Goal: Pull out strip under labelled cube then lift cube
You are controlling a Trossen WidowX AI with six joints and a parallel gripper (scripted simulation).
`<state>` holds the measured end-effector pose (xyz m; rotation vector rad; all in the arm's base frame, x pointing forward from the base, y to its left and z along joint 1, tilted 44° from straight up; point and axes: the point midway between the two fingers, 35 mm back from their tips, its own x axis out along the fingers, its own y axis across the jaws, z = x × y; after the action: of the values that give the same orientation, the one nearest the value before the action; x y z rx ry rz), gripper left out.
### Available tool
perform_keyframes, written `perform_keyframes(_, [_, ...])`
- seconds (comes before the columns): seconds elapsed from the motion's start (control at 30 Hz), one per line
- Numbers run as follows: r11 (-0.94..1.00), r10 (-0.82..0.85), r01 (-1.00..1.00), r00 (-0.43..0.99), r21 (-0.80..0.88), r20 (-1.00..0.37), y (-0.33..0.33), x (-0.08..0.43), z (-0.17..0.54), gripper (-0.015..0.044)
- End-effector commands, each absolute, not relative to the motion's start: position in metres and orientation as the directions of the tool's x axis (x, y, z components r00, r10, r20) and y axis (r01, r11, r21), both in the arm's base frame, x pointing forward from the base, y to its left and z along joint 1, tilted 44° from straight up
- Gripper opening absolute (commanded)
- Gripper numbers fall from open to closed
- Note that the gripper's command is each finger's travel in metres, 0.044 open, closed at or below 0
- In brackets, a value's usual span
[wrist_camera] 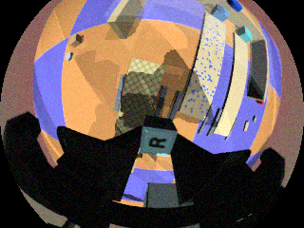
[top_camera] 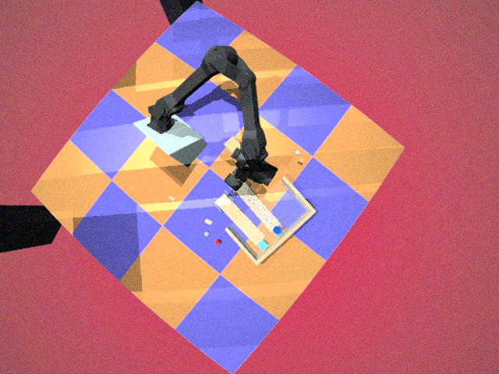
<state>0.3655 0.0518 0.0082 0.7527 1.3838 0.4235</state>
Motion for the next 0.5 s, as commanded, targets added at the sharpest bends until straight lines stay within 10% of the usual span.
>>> perform_keyframes(0.0, [0.701, 0.676, 0.153, 0.168, 0.696, -0.717, 0.051, 0.35, 0.006, 0.0])
perform_keyframes(0.47, [0.701, 0.676, 0.155, 0.166, 0.696, -0.718, 0.052, 0.312, -0.002, 0.0])
